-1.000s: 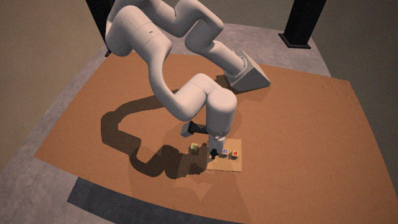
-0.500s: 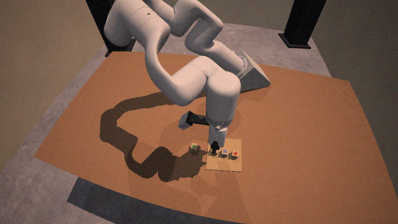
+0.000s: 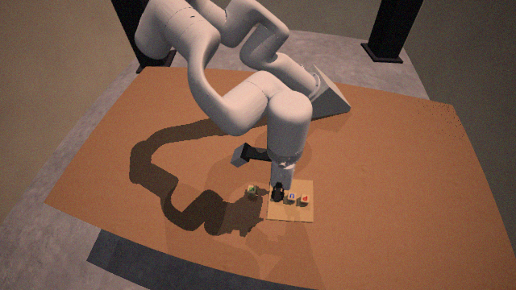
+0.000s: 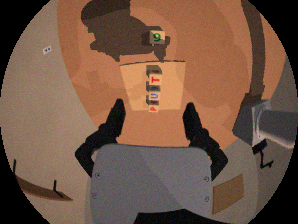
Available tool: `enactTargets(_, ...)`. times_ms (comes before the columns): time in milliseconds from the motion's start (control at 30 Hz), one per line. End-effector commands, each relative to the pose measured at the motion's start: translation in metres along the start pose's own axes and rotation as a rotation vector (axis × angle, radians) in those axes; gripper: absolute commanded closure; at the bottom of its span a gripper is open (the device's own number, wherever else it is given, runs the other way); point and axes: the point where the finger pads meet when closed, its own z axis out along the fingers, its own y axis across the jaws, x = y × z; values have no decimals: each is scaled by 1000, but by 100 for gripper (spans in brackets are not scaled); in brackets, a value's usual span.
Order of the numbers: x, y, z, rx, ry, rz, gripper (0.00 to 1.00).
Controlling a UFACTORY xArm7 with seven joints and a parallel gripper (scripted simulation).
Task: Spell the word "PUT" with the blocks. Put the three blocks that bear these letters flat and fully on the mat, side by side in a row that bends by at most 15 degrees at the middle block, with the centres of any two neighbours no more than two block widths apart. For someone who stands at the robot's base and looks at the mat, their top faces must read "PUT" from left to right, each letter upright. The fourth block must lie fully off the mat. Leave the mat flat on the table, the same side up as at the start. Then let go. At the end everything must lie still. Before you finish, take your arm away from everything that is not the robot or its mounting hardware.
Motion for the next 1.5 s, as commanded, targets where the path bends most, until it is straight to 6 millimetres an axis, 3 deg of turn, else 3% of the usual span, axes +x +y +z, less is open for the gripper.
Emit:
enactTargets(0, -1, -1, -2, 4, -2, 0, 0)
enactTargets(433, -1, -1, -9, 4, -2, 0, 0)
enactTargets(867, -1, -1, -68, 4, -2, 0, 0)
enactTargets(1067, -1, -1, -80, 4, -2, 0, 0)
enactTargets(1467, -1, -1, -85, 4, -2, 0, 0)
